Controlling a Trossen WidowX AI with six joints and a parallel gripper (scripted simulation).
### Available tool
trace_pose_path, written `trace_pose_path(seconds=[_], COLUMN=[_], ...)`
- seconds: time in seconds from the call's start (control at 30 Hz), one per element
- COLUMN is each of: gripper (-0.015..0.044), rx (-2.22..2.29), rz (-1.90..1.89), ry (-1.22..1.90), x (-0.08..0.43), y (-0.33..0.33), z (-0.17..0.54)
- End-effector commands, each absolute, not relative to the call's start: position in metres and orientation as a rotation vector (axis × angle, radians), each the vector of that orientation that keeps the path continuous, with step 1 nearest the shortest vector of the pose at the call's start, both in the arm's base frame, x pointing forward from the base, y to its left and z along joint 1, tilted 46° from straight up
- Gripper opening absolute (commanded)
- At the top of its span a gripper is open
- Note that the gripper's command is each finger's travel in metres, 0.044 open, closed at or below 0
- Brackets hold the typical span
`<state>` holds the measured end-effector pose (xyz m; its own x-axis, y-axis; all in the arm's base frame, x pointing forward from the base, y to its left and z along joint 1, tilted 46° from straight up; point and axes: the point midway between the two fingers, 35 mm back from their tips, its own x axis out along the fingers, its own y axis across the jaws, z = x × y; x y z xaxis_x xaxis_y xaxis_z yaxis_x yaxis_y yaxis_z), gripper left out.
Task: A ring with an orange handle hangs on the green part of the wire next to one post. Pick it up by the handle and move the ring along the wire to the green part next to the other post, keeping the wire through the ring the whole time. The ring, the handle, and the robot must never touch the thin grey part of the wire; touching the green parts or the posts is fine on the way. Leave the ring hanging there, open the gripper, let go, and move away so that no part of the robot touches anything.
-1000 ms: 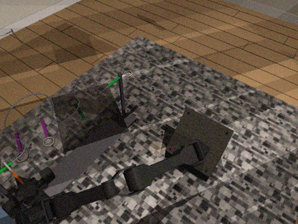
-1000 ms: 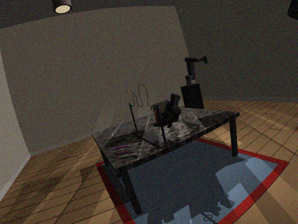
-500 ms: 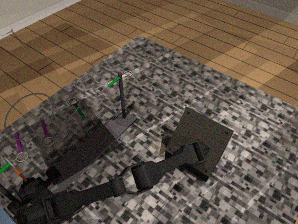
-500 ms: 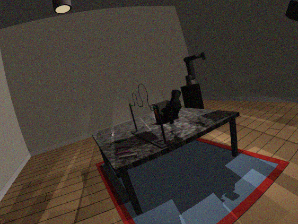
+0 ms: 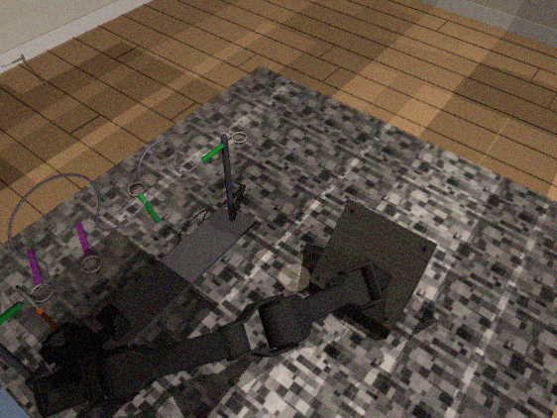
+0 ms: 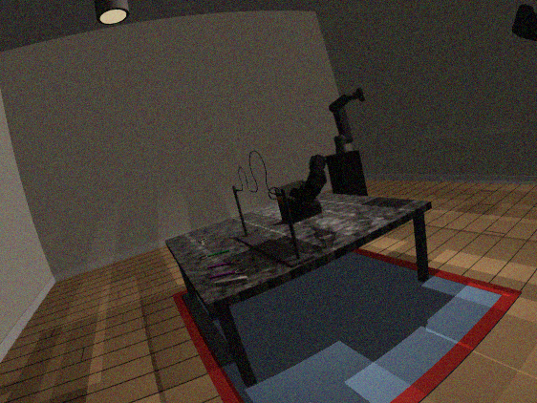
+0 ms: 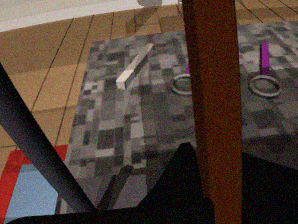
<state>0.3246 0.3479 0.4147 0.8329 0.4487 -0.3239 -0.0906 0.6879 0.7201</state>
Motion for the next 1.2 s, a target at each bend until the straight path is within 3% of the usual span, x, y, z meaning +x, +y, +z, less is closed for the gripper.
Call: trace_pose_path(seconds=[0.0,1.17], gripper=[-0.015,-0.015], rx=[0.739,0.163], rz=[0.323,0.177], ry=[0.536,0.523], x=[0.322,0.333], y=[0.344,0.262], z=[0.41,0.36])
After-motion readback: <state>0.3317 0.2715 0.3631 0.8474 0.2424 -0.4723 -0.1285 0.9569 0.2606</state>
